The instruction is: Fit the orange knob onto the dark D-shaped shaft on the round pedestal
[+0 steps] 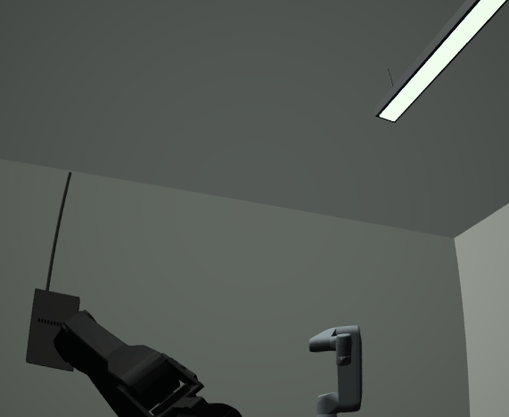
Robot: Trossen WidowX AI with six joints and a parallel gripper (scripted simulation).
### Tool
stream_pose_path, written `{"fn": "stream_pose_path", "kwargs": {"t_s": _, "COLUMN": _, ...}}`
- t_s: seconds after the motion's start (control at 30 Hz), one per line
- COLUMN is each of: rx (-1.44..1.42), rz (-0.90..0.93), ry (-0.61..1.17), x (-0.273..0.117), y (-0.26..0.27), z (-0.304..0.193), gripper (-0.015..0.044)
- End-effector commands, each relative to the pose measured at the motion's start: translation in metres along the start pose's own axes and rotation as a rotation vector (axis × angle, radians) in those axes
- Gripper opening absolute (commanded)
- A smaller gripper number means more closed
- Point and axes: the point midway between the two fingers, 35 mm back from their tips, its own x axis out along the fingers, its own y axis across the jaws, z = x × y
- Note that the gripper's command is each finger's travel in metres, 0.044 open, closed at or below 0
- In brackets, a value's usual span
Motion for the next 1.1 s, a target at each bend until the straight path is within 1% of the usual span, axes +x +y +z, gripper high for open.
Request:
{"fn": "stream_pose_path", "kwargs": {"t_s": 0.0, "rx": -0.003, "rz": -0.001, "ry": 0.006, "x": -0.0005, "y": 0.0001, "z": -0.0011, "gripper": 0.0000}}
{"fn": "stream_pose_path", "kwargs": {"t_s": 0.47, "rx": -0.004, "rz": -0.001, "ry": 0.006, "x": -0.0031, "y": -0.0012, "z": 0.0001, "gripper": 0.0000}}
{"fn": "stream_pose_path", "kwargs": {"t_s": 0.57, "rx": 0.052, "rz": -0.001, "ry": 0.006, "x": -0.0034, "y": -0.0012, "z": -0.0001, "gripper": 0.0000}}
{"fn": "stream_pose_path", "kwargs": {"t_s": 0.7, "rx": 0.242, "rz": -0.002, "ry": 0.006, "x": -0.0036, "y": -0.0009, "z": -0.0008, "gripper": 0.0000}}
{"fn": "stream_pose_path", "kwargs": {"t_s": 1.07, "rx": 1.010, "rz": -0.004, "ry": 0.005, "x": -0.0013, "y": 0.0003, "z": -0.0008, "gripper": 0.0000}}
